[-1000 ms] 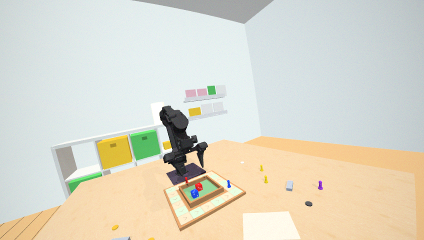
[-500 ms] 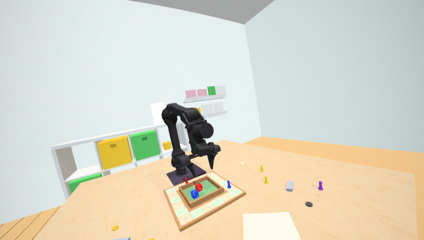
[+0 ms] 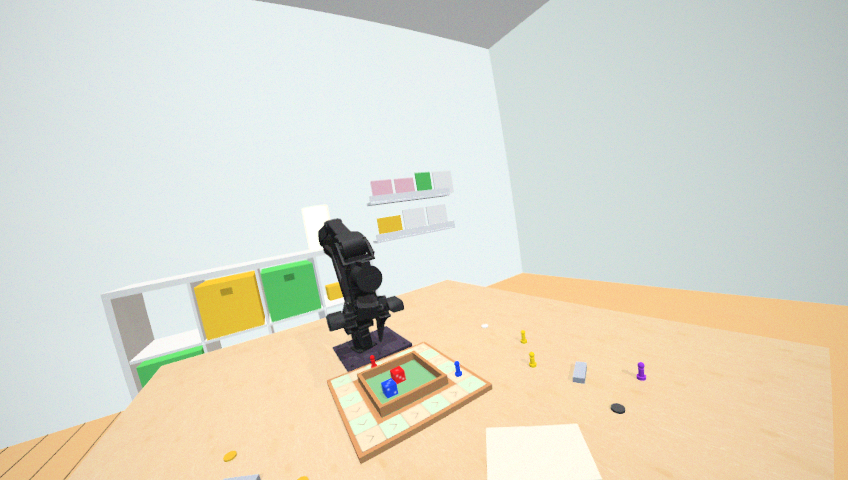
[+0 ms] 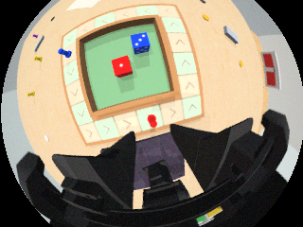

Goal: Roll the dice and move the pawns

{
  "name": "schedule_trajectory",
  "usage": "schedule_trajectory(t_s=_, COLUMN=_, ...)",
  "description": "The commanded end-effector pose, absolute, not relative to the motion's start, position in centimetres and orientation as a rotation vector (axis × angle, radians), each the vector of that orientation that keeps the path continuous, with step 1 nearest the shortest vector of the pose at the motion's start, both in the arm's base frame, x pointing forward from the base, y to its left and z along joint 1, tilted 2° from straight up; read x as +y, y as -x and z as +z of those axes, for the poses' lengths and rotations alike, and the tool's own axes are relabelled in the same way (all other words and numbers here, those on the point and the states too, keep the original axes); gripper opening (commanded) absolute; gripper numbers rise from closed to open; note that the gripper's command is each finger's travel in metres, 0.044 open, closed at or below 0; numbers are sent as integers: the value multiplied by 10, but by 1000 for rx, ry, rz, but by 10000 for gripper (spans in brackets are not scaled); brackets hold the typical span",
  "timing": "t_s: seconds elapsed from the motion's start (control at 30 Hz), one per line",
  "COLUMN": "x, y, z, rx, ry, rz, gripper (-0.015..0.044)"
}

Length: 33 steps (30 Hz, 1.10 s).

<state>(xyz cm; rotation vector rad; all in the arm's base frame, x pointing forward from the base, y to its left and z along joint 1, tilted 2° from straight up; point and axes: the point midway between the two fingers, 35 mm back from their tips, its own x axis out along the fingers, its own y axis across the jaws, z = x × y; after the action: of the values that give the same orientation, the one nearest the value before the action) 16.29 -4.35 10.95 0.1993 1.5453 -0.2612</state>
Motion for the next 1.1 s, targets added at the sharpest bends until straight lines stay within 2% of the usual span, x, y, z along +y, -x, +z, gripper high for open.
schedule_trajectory(t_s=0.0, x=-43, y=-156, z=107, rx=1544, ry=-207, rz=-276, gripper=200)
schedule_trajectory(t_s=1.07, x=-48, y=-154, z=58, rx=1544, ry=-206, rz=-276, gripper=200)
